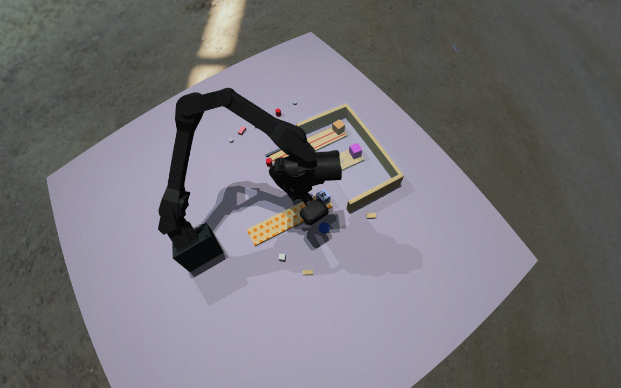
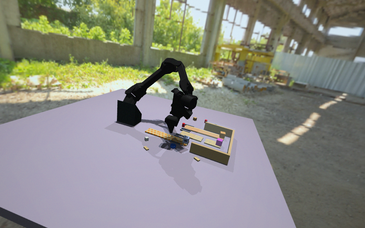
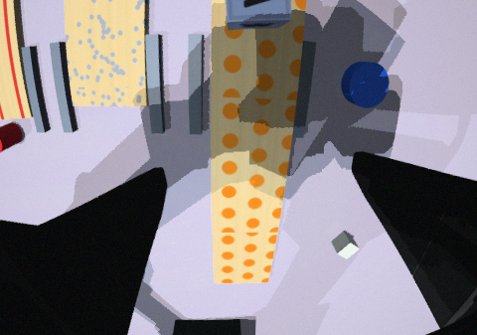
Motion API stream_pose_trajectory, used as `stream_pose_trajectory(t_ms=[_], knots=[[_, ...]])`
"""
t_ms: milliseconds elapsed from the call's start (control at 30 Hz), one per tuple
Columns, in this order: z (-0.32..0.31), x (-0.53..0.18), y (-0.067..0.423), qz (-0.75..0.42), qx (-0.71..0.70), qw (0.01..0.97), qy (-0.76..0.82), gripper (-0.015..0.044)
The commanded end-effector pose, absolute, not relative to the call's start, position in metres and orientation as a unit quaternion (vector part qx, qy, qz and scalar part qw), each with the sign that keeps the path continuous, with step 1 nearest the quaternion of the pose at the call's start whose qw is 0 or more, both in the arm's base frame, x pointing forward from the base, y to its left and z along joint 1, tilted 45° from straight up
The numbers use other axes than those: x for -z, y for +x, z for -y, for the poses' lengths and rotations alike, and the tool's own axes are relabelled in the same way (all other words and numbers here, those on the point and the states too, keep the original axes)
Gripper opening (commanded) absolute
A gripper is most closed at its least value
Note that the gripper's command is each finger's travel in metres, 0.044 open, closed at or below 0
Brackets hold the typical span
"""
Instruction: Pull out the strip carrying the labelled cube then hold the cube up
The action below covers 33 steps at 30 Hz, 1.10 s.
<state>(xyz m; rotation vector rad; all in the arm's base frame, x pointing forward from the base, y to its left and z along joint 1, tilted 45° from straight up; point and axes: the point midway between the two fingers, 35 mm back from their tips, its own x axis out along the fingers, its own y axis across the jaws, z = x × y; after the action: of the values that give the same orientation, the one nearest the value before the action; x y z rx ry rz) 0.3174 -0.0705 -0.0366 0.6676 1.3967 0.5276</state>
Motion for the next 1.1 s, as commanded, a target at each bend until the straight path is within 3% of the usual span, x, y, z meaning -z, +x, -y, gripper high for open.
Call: stream_pose_trajectory(t_ms=[0,767,1000,1067], knots=[[0.074,0.035,0.333,-0.622,-0.235,0.684,0.300,0.0440],[0.089,0.029,0.396,-0.621,-0.235,0.685,0.299,0.0440],[0.083,0.035,0.397,-0.621,-0.235,0.685,0.299,0.0256],[0.081,0.037,0.398,-0.621,-0.235,0.685,0.299,0.0250]])
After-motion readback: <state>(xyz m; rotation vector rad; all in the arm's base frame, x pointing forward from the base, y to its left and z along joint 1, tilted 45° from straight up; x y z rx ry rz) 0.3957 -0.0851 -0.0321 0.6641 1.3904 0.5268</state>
